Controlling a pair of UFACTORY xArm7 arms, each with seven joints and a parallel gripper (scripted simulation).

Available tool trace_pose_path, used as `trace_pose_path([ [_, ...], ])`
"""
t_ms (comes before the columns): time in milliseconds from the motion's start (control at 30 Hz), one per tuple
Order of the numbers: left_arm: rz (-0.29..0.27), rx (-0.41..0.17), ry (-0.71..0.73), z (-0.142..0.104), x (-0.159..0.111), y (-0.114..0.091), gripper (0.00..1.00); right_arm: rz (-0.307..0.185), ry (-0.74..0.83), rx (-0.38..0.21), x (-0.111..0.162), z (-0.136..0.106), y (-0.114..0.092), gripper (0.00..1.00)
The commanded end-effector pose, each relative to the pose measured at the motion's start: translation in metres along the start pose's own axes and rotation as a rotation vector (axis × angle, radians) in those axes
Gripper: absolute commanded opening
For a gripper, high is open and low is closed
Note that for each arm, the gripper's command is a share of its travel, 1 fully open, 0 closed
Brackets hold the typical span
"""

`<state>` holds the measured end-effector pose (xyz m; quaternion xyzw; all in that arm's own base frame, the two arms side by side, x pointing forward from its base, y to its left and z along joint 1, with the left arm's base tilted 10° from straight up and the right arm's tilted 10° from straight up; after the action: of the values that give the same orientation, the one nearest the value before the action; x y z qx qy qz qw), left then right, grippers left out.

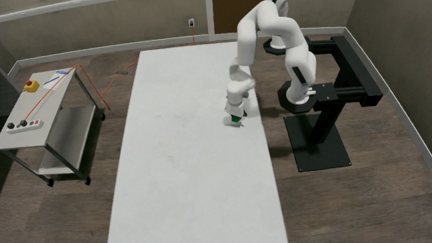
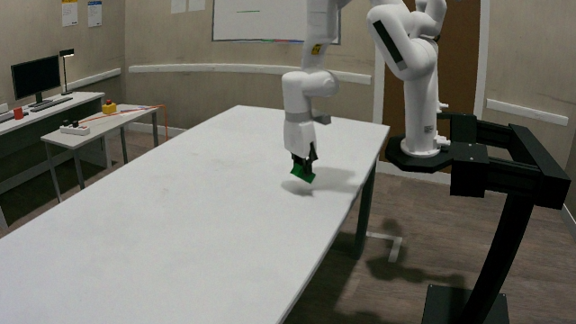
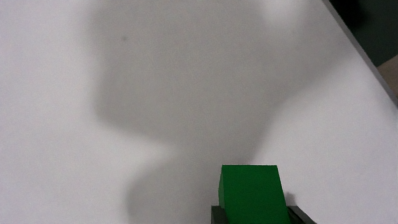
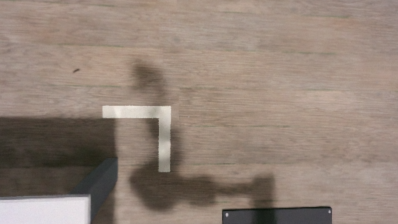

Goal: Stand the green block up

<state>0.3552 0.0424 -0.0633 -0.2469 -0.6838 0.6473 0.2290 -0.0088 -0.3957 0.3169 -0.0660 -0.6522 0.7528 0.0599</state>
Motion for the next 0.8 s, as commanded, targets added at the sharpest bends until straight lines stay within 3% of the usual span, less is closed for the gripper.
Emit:
trace_pose_path([
  [0,-0.021,-0.13,-0.003,0.002,-0.0014,0.0006,0.34,0.002,0.001,0.004,-0.0002,0.0011,-0.0018,1.0],
  [67,-0.024,-0.159,-0.003,0.0025,-0.0016,0.0001,0.34,0.002,0.001,0.004,-0.0002,0.0011,-0.0018,1.0],
  [500,-0.029,-0.182,-0.003,0.0057,-0.0021,0.0008,0.34,0.002,0.001,0.004,-0.0002,0.0011,-0.0018,1.0],
  [667,-0.057,-0.348,-0.004,0.0093,-0.0023,0.0023,0.34,0.002,0.001,0.004,-0.0002,0.0011,-0.0018,1.0],
  [767,-0.065,-0.41,-0.003,0.0101,-0.0025,0.0019,0.34,0.002,0.001,0.004,-0.0002,0.0011,-0.0018,1.0],
])
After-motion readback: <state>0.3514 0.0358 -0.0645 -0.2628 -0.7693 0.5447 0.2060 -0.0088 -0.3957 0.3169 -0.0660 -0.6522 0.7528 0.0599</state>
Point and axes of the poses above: on each arm, the point where the finger pads meet when closed, its own y axis out along the fingers, its own x axis across the jaws, z = x × y, the point moved 1 cm from there along -y, back along the fingers, and after that the axes turned 9 degrees about y, right-handed, at the moved point
